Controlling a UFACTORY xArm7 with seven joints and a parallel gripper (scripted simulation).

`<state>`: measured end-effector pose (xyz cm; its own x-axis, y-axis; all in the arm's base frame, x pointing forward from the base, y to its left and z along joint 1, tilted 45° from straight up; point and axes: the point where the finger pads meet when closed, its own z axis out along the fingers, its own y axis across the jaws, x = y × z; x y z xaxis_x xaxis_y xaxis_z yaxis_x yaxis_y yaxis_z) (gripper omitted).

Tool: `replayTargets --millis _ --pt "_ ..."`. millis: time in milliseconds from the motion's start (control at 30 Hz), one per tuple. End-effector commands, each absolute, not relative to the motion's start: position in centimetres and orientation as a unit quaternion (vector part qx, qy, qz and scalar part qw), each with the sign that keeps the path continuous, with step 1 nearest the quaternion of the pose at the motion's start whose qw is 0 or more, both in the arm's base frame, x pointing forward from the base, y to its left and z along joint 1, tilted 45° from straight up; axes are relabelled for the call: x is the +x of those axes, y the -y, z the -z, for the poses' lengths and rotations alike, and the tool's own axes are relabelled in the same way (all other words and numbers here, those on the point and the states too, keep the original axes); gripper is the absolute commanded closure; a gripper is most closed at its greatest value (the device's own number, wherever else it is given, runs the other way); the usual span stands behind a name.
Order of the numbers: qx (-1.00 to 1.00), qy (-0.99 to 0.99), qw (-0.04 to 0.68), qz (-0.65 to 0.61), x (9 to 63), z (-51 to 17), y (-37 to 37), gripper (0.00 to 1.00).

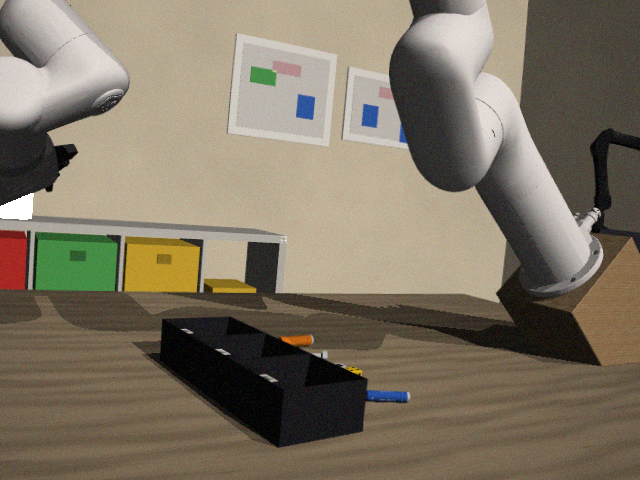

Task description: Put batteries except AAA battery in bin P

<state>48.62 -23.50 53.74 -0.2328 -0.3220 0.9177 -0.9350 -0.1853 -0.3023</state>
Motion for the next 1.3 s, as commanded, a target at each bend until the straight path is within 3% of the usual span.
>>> replayTargets --millis 0,533,567,767,1267 --pt "0.549 0.572 0.284 -0.54 48.6 -53.9 23.5 0.0" --pt "0.549 0.572 0.284 -0.54 48.6 -53.9 23.5 0.0" --pt "0.549 0.572 0.284 -0.54 48.0 -54.5 23.5 0.93" --pt "0.549 0.572 0.284 -0.54 44.7 -57.7 23.6 0.93" --pt "0.583 0.54 0.312 -0.52 42.0 -57.2 19.4 0.93"
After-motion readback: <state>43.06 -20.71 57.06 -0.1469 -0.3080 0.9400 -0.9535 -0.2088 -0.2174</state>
